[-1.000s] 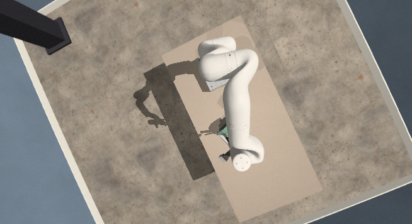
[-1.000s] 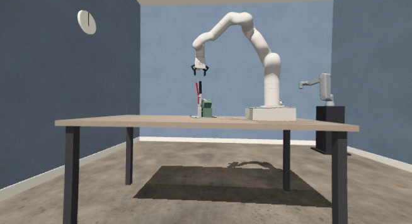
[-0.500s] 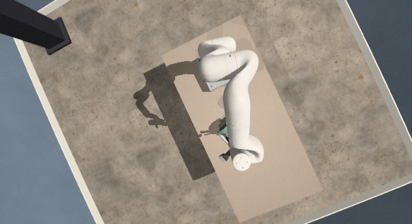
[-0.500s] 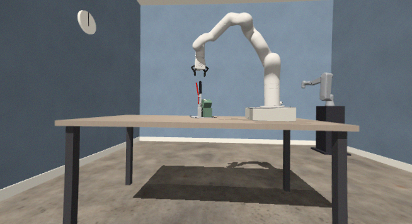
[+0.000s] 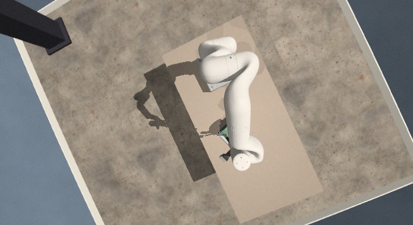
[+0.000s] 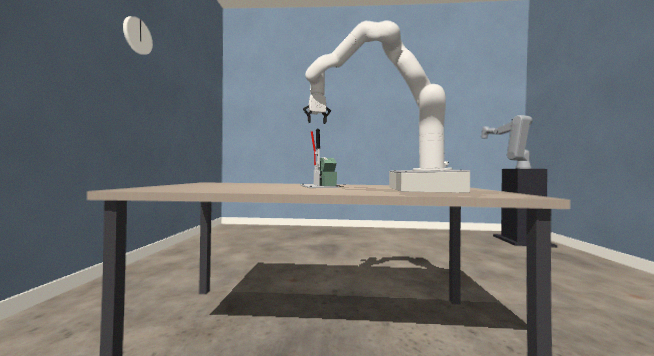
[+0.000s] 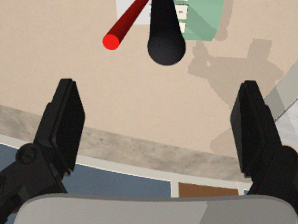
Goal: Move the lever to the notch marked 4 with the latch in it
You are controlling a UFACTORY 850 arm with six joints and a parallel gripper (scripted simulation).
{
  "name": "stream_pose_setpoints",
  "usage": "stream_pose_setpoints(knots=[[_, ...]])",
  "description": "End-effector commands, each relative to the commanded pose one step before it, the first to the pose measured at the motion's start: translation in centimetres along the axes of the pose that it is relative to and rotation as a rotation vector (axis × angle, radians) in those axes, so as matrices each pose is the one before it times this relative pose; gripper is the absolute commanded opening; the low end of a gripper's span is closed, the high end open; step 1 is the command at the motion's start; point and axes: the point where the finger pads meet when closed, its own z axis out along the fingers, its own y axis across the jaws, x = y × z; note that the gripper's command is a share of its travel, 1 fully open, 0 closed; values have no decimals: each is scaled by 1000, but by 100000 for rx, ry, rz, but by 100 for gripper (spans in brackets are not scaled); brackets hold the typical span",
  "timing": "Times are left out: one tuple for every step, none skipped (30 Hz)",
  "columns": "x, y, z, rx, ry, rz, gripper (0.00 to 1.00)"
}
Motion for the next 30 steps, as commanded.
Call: stream_pose_setpoints(knots=[[71, -73, 275, 205, 133, -3, 100], [7, -3, 81, 0, 0, 0, 100], [7, -2, 78, 0, 0, 0, 100], [0, 0, 0, 0, 0, 0, 100], [0, 0, 0, 0, 0, 0, 100], [6, -2, 75, 0, 0, 0, 100], [6, -2, 71, 0, 0, 0, 100], [6, -2, 67, 0, 0, 0, 100], [5, -2, 63, 0, 0, 0, 100], [5, -2, 59, 0, 0, 0, 100], [5, -2, 55, 0, 0, 0, 100], [4, -2, 50, 0, 0, 0, 100], [4, -1, 45, 0, 0, 0, 100], [3, -1, 40, 0, 0, 0, 100], [3, -1, 36, 0, 0, 0, 100], [3, -1, 31, 0, 0, 0, 100], [2, -1, 26, 0, 0, 0, 100], [2, -1, 22, 0, 0, 0, 100], [1, 0, 18, 0, 0, 0, 100], [1, 0, 14, 0, 0, 0, 100], [0, 0, 0, 0, 0, 0, 100], [0, 0, 0, 0, 0, 0, 100], [1, 0, 10, 0, 0, 0, 100], [1, 0, 7, 0, 0, 0, 100], [0, 0, 5, 0, 0, 0, 100], [0, 0, 2, 0, 0, 0, 100], [0, 0, 1, 0, 0, 0, 100], [0, 0, 0, 0, 0, 0, 100], [0, 0, 0, 0, 0, 0, 100], [0, 0, 0, 0, 0, 0, 100]])
